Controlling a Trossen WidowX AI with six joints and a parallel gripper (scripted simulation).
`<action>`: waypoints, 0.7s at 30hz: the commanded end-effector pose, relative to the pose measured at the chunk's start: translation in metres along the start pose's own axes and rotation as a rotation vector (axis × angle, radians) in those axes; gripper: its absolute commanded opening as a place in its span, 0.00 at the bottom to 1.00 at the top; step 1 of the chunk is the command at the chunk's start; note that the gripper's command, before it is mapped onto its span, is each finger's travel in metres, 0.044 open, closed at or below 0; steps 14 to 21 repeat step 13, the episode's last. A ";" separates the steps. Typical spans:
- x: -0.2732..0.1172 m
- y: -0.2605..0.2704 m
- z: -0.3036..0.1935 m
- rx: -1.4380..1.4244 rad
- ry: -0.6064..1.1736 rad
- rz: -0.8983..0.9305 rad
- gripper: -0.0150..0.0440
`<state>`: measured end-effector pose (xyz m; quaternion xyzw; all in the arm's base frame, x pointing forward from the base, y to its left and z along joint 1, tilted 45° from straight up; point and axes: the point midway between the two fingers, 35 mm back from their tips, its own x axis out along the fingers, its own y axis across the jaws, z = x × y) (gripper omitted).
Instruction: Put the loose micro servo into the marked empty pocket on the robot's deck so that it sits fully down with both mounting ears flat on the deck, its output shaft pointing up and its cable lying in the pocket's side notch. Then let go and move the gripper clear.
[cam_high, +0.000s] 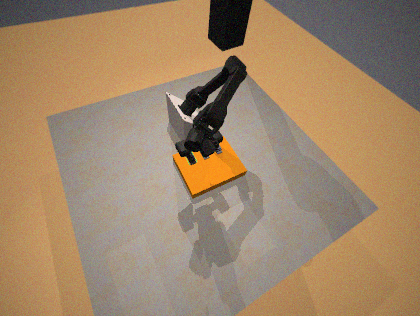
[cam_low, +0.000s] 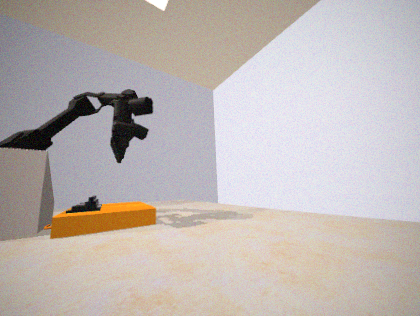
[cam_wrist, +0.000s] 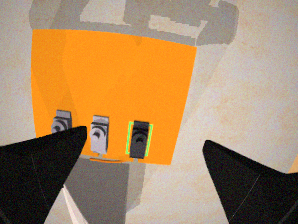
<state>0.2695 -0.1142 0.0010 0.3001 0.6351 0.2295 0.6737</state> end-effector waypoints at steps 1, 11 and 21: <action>0.000 0.000 0.000 -0.005 0.004 -0.003 1.00; 0.000 0.000 0.000 -0.005 0.004 -0.003 1.00; 0.000 0.000 0.000 -0.005 0.004 -0.003 1.00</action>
